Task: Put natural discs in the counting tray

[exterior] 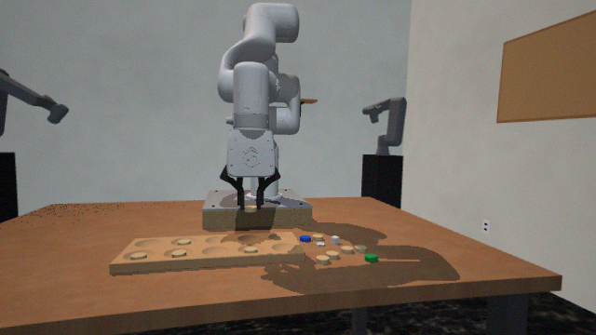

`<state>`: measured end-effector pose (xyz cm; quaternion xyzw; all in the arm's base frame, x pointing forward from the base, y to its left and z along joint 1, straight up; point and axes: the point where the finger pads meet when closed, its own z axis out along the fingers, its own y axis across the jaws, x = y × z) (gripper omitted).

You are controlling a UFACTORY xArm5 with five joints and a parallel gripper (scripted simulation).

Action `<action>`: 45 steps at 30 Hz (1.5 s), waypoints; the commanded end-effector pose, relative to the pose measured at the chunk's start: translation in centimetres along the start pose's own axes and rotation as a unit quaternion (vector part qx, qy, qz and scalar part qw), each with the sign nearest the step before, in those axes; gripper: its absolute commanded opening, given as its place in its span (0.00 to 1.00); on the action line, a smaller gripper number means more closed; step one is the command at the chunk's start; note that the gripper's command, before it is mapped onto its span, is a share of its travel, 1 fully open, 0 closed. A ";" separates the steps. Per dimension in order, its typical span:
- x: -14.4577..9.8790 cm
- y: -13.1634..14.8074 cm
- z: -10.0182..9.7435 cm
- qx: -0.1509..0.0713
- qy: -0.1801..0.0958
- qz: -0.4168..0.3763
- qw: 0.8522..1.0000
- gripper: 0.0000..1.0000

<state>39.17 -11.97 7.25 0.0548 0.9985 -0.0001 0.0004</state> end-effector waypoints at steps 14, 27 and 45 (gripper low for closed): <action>3.3 -14.2 -0.6 0.001 -0.001 -0.002 1.000 0.00; 7.9 -22.1 -0.9 0.001 -0.001 -0.002 1.000 0.00; 7.9 -22.2 7.6 0.001 -0.001 -0.002 1.000 0.00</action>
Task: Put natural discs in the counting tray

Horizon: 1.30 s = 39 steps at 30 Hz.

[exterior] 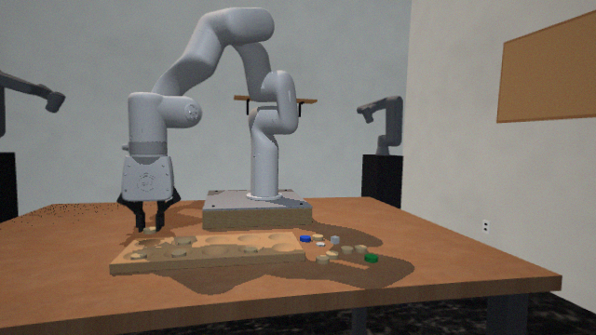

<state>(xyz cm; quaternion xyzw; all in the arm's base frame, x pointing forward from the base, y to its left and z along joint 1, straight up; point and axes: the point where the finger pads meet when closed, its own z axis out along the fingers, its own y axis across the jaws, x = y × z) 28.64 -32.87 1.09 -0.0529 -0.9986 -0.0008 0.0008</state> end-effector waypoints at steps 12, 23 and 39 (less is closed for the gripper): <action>-0.3 -0.3 2.5 0.002 -0.002 0.000 1.000 0.00; -0.3 -0.3 2.9 0.002 -0.002 0.000 1.000 0.00; -0.3 -0.3 2.9 0.002 -0.002 0.000 1.000 0.33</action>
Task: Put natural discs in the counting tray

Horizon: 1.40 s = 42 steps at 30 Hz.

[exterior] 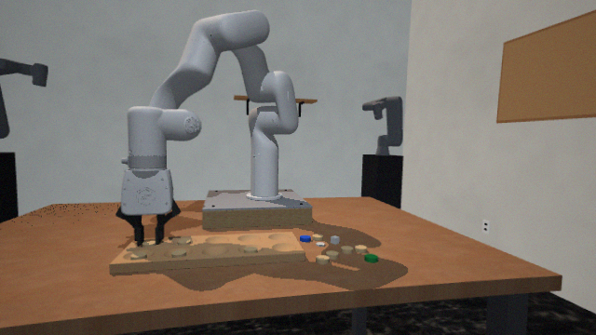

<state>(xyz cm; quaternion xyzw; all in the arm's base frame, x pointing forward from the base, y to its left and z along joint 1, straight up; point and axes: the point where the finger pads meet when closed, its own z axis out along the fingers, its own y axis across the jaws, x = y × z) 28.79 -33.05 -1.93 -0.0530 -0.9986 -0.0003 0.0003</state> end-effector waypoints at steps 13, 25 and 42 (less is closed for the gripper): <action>-0.1 -0.1 -0.1 0.001 -0.001 0.000 1.000 0.33; -0.1 -0.1 -0.1 0.001 -0.001 0.000 1.000 0.33; 0.0 0.0 -9.6 0.001 -0.001 0.000 1.000 0.33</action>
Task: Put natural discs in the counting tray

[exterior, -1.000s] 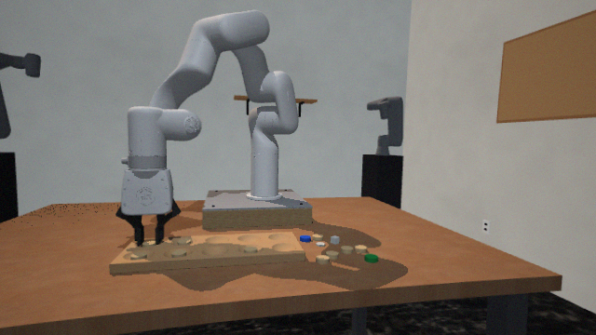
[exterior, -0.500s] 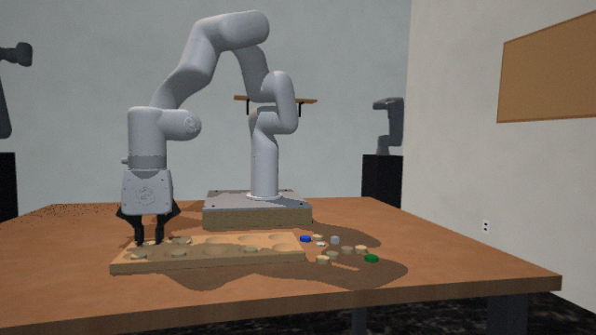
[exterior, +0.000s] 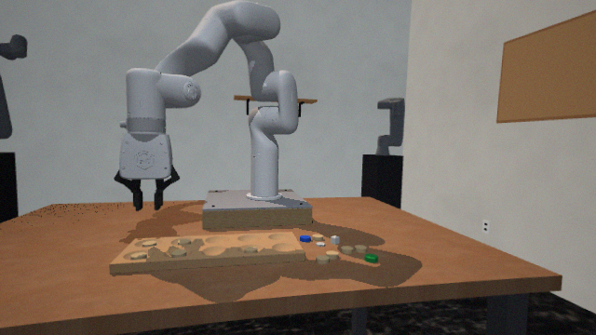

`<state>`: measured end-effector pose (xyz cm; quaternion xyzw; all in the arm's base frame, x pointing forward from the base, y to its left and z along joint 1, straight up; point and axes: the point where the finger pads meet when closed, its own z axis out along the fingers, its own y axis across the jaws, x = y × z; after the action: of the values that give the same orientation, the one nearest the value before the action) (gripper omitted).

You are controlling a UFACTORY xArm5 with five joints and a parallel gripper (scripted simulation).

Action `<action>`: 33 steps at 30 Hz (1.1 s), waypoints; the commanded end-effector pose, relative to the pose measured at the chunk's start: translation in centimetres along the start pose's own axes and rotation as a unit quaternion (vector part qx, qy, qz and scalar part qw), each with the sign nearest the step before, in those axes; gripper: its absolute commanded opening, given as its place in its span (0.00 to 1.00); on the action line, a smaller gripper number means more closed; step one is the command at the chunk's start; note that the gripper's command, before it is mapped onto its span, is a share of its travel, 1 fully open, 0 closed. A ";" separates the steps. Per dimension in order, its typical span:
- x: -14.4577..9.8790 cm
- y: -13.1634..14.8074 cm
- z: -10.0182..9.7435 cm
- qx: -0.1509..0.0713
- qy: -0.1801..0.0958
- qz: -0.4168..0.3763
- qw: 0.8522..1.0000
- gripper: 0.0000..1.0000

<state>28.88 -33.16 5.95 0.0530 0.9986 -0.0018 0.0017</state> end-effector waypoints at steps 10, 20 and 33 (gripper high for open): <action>0.1 0.1 -2.1 -0.001 0.001 0.000 1.000 0.47; 0.1 0.1 -2.1 -0.001 0.001 0.000 1.000 0.47; 0.1 0.1 -2.1 -0.001 0.001 0.000 1.000 0.47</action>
<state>28.69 -32.96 7.89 0.0530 0.9986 0.0004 -0.0004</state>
